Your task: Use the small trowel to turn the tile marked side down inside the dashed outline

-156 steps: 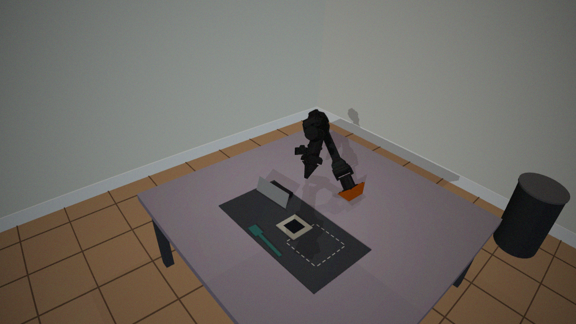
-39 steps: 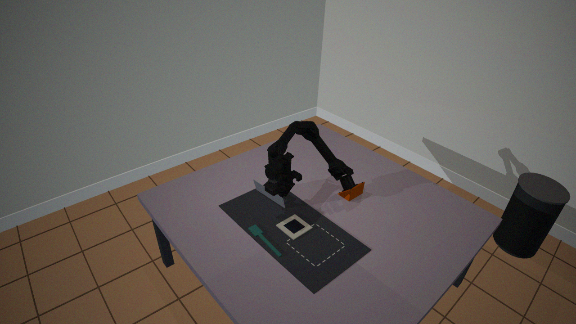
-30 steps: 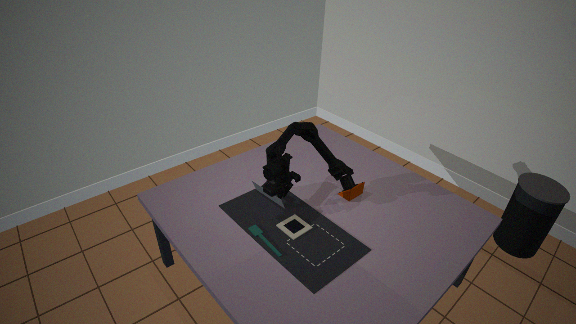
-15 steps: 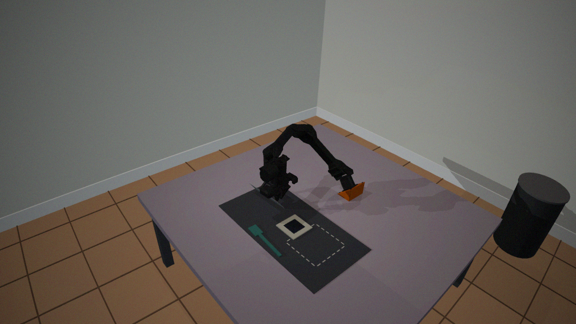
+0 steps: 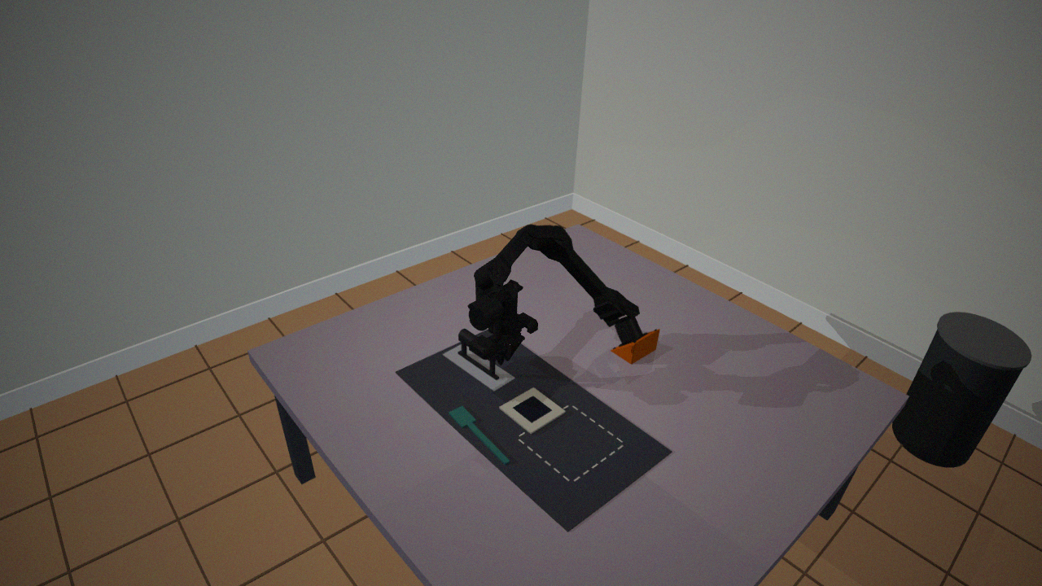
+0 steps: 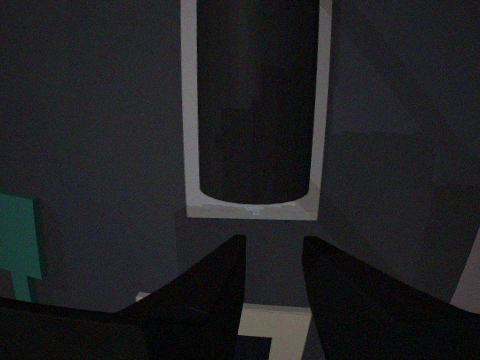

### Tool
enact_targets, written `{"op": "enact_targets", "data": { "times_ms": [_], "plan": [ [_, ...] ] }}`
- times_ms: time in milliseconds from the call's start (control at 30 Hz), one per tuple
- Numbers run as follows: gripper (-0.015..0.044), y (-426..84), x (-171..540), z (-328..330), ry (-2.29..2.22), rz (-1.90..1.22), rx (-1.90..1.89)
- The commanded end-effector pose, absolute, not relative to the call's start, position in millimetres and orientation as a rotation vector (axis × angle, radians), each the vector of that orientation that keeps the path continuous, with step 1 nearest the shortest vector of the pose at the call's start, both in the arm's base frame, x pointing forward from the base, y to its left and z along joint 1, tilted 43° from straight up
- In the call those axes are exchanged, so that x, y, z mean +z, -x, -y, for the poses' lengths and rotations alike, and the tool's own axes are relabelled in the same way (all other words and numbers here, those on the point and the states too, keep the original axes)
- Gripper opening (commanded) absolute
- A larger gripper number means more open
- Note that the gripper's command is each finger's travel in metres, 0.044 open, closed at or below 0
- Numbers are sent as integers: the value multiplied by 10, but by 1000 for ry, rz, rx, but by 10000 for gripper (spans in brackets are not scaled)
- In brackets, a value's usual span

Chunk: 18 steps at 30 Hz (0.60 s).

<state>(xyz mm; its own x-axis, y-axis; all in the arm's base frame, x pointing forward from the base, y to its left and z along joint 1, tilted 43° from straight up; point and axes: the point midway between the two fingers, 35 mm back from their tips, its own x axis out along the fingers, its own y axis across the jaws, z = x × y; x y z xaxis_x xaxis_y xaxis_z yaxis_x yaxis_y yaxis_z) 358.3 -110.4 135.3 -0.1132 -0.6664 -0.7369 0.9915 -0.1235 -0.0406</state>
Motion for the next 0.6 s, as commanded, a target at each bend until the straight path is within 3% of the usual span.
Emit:
{"op": "enact_targets", "data": {
  "times_ms": [0,567],
  "plan": [
    [100,-3493,1386,1071,-671,-651,-1603],
    [100,-2758,1534,885,-662,-658,-1604]
  ]
}}
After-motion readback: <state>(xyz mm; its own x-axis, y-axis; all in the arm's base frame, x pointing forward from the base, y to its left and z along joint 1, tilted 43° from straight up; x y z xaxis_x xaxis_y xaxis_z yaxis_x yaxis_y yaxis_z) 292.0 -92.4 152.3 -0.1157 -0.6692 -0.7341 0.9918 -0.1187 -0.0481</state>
